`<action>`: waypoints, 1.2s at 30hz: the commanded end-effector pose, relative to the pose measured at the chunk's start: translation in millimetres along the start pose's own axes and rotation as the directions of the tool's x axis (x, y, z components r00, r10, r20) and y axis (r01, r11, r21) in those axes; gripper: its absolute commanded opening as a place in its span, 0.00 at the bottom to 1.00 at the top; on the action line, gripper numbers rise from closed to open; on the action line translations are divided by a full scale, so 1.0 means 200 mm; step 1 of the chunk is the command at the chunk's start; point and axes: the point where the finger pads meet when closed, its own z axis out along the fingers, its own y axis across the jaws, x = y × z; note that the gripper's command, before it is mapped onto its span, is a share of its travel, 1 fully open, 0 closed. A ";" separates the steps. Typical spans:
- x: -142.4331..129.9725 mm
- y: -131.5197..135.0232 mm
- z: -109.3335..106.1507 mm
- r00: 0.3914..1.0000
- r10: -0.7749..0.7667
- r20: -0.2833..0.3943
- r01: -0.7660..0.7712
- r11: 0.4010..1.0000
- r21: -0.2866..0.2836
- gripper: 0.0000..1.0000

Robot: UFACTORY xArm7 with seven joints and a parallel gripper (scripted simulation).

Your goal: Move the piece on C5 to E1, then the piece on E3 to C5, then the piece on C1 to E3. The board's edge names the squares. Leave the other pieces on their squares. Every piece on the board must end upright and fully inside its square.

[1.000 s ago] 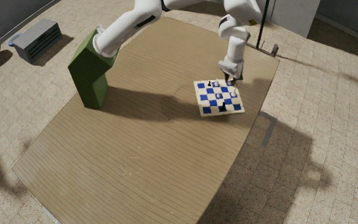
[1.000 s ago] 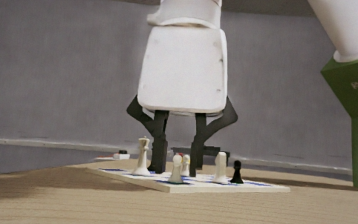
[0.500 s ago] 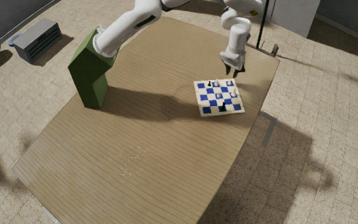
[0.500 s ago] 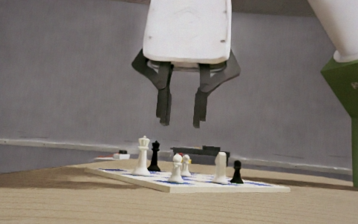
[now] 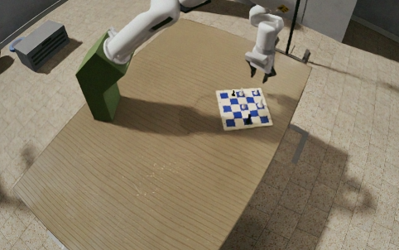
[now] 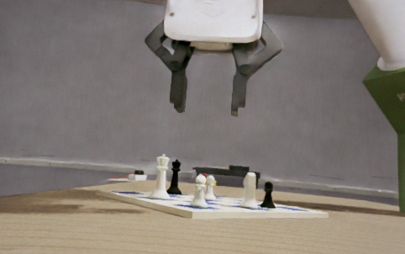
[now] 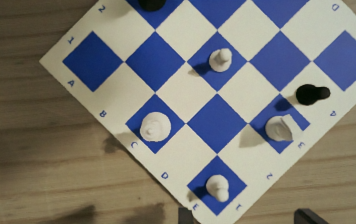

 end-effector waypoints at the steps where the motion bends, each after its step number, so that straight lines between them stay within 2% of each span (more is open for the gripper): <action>1: -0.01 0.00 -0.01 1.000 0.000 0.003 0.000 1.000 0.001 1.00; 23: 0.00 0.00 -0.01 1.000 0.018 0.003 -0.018 1.000 0.002 1.00; 27: 0.01 0.01 -0.01 0.996 0.090 0.003 -0.090 0.996 0.006 1.00; 31: 0.04 0.03 -0.01 0.974 0.225 0.004 -0.225 0.974 0.011 1.00; 33: 0.04 0.03 -0.01 0.974 0.225 0.004 -0.225 0.974 0.011 1.00; 36: 0.06 0.06 -0.01 0.934 0.357 0.007 -0.357 0.934 0.014 1.00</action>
